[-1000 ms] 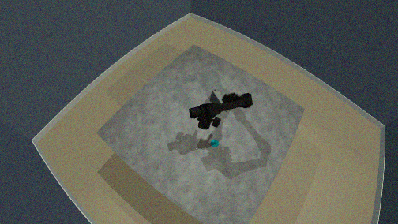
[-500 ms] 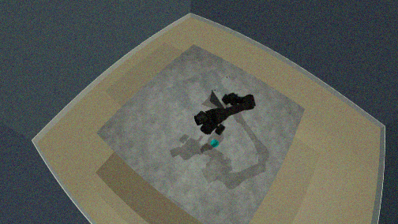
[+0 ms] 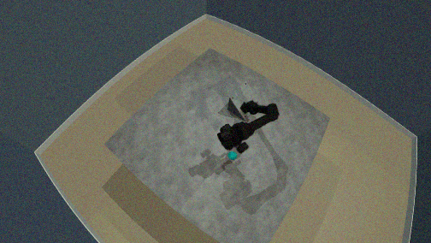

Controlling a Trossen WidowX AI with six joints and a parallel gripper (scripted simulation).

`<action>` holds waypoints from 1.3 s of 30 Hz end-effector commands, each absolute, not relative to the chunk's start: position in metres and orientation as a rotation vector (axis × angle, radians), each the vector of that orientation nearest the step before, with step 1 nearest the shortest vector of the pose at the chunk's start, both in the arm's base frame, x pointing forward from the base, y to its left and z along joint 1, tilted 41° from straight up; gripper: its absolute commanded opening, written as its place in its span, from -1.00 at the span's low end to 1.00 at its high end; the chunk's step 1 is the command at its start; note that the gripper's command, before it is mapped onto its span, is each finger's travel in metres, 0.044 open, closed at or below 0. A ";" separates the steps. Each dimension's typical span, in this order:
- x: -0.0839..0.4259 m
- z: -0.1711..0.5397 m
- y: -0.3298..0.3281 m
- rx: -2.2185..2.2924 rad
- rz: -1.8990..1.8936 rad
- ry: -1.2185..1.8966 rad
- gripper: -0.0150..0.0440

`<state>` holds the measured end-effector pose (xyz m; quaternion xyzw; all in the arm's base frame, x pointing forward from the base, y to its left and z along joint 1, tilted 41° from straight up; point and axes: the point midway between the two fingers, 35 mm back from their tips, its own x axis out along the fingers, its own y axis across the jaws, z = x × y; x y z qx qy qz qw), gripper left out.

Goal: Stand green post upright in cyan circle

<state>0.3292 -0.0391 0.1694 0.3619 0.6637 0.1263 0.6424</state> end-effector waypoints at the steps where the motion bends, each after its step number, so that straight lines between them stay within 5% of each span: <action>1: 0.331 0.180 -0.030 0.878 0.250 1.517 -0.42; 39: 0.328 0.169 -0.015 0.760 0.089 1.479 -0.42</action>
